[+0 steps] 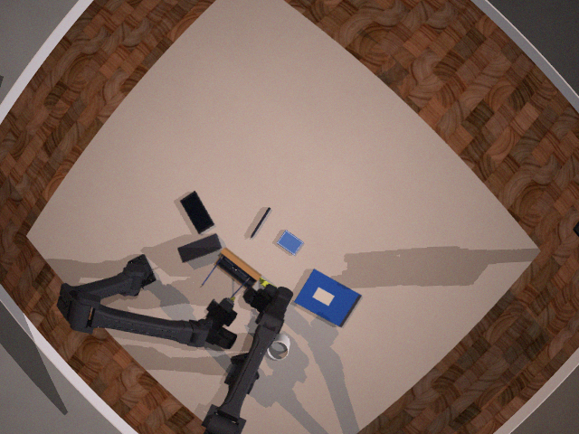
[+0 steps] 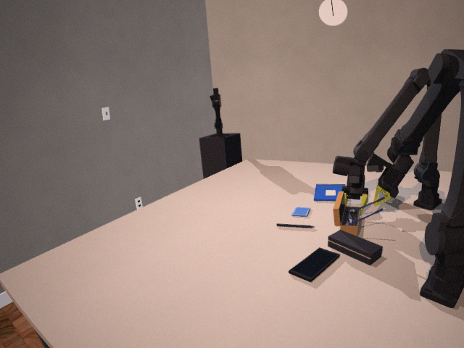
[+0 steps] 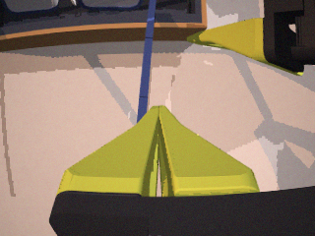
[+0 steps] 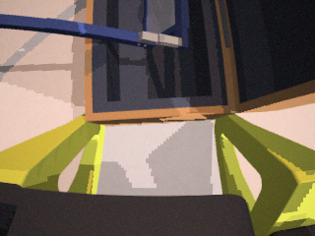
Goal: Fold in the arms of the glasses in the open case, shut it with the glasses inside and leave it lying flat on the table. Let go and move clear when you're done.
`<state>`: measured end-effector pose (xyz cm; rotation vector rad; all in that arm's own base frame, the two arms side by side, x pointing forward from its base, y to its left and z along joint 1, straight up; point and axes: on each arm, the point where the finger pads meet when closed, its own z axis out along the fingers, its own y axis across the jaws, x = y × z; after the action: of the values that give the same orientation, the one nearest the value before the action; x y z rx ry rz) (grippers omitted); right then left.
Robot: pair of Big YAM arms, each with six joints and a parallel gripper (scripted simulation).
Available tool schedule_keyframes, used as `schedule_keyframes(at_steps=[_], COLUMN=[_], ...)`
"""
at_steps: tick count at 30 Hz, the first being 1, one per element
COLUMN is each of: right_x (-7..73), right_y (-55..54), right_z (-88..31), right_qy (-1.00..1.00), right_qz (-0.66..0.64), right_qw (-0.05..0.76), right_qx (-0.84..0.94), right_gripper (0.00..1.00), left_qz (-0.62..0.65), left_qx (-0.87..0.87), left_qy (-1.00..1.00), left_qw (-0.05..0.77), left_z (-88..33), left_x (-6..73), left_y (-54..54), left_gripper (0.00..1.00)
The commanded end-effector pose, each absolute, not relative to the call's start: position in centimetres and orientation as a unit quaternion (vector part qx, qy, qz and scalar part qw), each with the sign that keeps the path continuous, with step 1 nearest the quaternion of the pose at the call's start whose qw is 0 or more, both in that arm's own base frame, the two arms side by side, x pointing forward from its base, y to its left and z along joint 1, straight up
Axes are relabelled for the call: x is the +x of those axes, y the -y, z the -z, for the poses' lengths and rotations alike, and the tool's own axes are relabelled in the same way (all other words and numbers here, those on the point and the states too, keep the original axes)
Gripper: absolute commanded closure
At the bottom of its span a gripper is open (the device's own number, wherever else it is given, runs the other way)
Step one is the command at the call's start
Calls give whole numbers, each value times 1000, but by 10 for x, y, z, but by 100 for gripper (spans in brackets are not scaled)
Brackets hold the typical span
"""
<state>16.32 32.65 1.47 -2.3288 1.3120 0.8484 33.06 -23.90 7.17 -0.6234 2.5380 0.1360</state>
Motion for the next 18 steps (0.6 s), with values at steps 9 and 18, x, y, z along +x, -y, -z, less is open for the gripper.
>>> schedule_keyframes(at_steps=[9,18], right_x=[170,170], right_y=[-325,-325], right_z=[-11,-11], right_qy=[-480,-480], right_qz=[-299,-299], right_qw=[155,155], right_qx=[-810,-810], right_gripper=[43,43], left_qz=[-89,-89], left_qx=[-254,-254], left_qy=[-937,-937], left_qw=[224,223], left_z=[-47,-50], left_x=[319,317], left_y=[210,204], left_gripper=[100,100])
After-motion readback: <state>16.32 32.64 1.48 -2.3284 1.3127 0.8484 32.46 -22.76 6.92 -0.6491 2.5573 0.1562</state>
